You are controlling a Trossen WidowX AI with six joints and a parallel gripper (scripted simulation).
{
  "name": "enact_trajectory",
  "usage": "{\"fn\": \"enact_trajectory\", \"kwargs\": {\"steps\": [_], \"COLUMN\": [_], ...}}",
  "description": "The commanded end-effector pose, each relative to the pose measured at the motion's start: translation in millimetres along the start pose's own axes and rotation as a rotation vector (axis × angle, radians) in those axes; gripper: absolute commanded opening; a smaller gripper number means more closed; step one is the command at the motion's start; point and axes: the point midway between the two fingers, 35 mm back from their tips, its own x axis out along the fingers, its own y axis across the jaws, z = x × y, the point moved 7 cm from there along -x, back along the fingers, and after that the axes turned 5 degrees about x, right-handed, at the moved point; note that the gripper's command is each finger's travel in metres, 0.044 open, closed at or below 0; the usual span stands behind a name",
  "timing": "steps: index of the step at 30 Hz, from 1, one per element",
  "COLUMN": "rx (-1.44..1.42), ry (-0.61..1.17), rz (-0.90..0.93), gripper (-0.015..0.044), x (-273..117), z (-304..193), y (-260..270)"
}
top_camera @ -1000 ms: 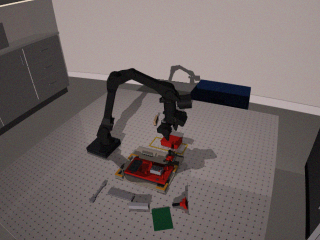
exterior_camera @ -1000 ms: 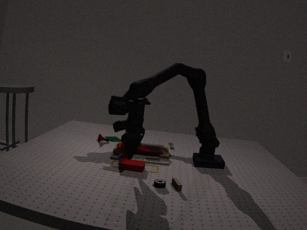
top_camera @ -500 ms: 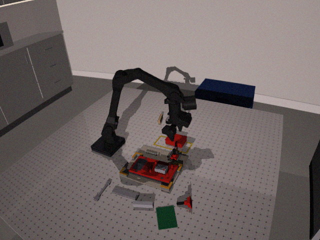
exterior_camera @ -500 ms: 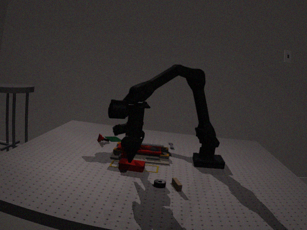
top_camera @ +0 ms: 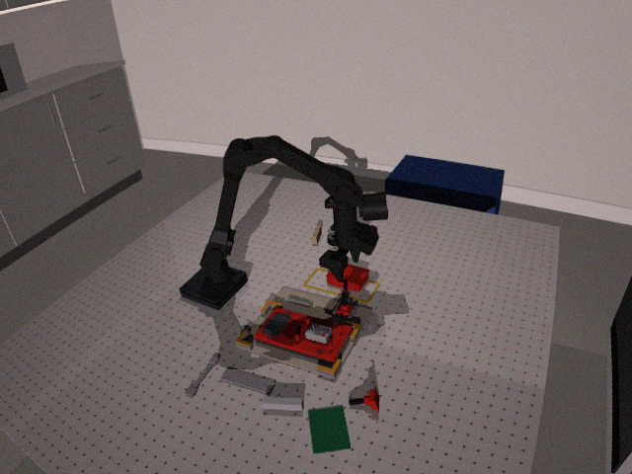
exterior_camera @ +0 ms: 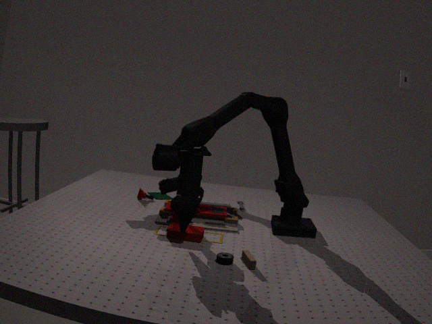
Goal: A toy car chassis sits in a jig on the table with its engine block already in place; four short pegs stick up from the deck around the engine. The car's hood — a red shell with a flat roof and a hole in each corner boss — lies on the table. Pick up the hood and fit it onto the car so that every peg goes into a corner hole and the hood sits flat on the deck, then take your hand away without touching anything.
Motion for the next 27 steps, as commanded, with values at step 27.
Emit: {"fn": "enact_trajectory", "kwargs": {"steps": [27], "rx": [0.005], "ry": [0.005], "rz": [0.001], "gripper": [0.0440], "x": [15.9], "z": [-0.9], "y": [-0.2]}}
